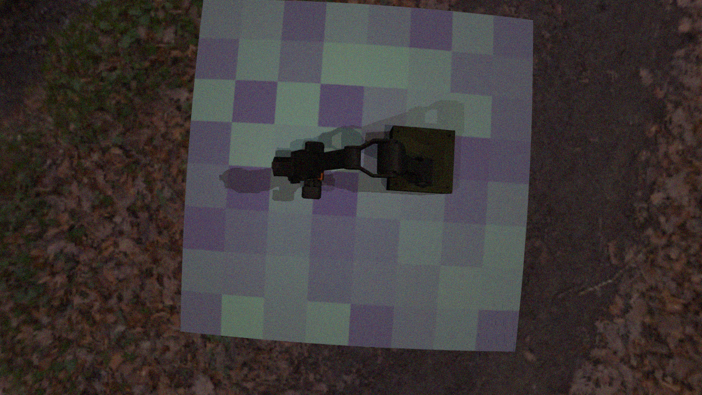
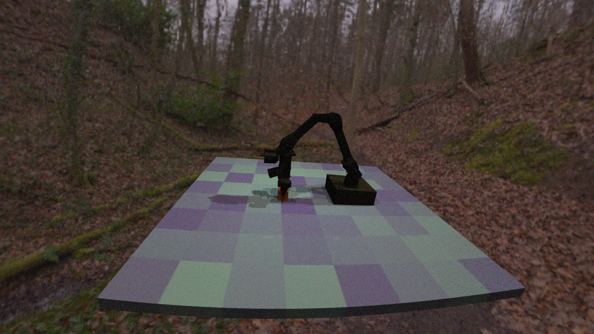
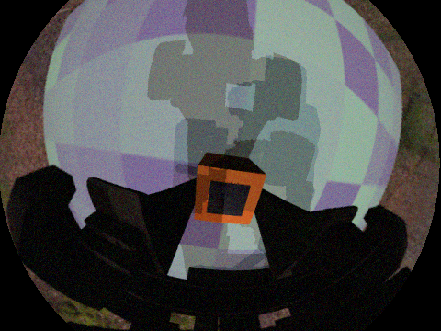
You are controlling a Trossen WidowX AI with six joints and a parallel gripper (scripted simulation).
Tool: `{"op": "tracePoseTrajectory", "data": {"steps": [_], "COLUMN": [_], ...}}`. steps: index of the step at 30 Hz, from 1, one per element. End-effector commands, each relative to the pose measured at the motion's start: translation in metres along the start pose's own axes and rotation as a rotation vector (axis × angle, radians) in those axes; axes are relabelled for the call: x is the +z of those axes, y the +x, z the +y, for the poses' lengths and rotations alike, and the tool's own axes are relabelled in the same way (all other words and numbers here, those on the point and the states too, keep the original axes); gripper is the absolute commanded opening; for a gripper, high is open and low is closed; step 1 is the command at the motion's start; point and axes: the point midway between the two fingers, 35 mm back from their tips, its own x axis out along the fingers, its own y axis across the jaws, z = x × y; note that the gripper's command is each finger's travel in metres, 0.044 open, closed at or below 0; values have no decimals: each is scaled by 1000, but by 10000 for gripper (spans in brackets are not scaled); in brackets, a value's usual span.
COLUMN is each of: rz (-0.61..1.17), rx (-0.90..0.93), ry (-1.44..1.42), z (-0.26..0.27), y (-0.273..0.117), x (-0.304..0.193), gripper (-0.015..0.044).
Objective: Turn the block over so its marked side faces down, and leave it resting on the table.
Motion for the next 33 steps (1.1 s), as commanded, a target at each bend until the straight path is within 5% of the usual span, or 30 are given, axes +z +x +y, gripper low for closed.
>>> {"op": "tracePoseTrajectory", "data": {"steps": [1,14,19,33], "rz": [1,1,0,-102], "rx": [0,0,0,0], "ry": [-3,-3,-3,-4], "z": [0,0,0,0], "y": [1,1,-24,-24], "x": [0,0,0,2], "gripper": [210,123,0,0]}}
